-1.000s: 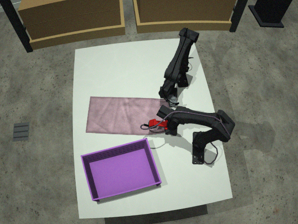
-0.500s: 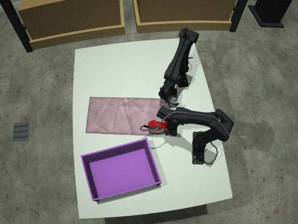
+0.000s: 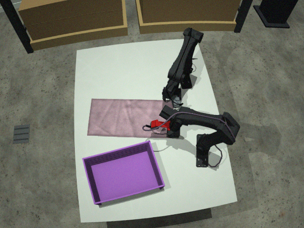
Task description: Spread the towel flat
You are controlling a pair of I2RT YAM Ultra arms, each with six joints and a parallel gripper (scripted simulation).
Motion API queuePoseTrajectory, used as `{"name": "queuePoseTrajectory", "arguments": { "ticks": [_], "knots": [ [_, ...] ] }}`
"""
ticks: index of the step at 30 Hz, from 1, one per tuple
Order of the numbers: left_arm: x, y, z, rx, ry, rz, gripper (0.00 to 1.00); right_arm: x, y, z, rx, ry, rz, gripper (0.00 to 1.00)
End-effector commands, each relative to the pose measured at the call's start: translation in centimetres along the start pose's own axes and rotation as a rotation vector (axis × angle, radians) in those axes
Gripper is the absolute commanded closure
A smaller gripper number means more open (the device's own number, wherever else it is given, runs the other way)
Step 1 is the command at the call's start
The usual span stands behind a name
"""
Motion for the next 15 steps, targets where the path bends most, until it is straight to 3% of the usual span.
{"name": "queuePoseTrajectory", "arguments": {
  "ticks": [1, 2, 4, 5, 7, 8, 10, 11, 15],
  "knots": [
    [-1.2, -0.2, 0.0, -0.004, -0.001, -0.019, 0.36, -1.7, -0.8, -0.3, -0.005, 0.012, -0.038, 0.36],
    [-2.7, -0.4, 0.0, -0.004, -0.001, -0.019, 0.36, -3.1, -0.9, -0.3, -0.005, 0.012, -0.038, 0.36],
    [-2.7, -0.4, 0.0, -0.004, -0.001, -0.019, 0.36, -3.1, -0.9, -0.3, -0.005, 0.012, -0.038, 0.36],
    [-4.6, -0.6, 0.0, -0.004, -0.001, -0.019, 0.36, -5.1, -1.1, -0.3, -0.005, 0.012, -0.038, 0.36],
    [-4.6, -0.6, 0.0, -0.004, -0.001, -0.019, 0.36, -5.1, -1.1, -0.3, -0.005, 0.012, -0.038, 0.36],
    [-6.7, -0.8, -0.1, -0.004, -0.001, -0.019, 0.36, -7.2, -1.3, -0.3, -0.005, 0.012, -0.038, 0.36],
    [-6.7, -0.8, -0.1, -0.004, -0.001, -0.019, 0.36, -7.2, -1.3, -0.3, -0.005, 0.012, -0.038, 0.36],
    [-8.7, -1.1, -0.1, -0.004, -0.001, -0.019, 0.36, -9.1, -1.5, -0.4, -0.005, 0.012, -0.038, 0.36],
    [-9.9, -1.3, -0.2, -0.003, -0.006, -0.008, 0.36, -9.9, -1.8, -0.4, -0.004, 0.001, -0.013, 0.36]
  ]
}}
Point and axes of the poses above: on each arm, the point where the finger pads meet when closed, its own x axis out along the fingers, its own z axis across the jaws, y = z × x, the point moved 7 cm from there along -x, back along the fingers, and after that the axes turned 1 degree about x, right-handed, at the moved point
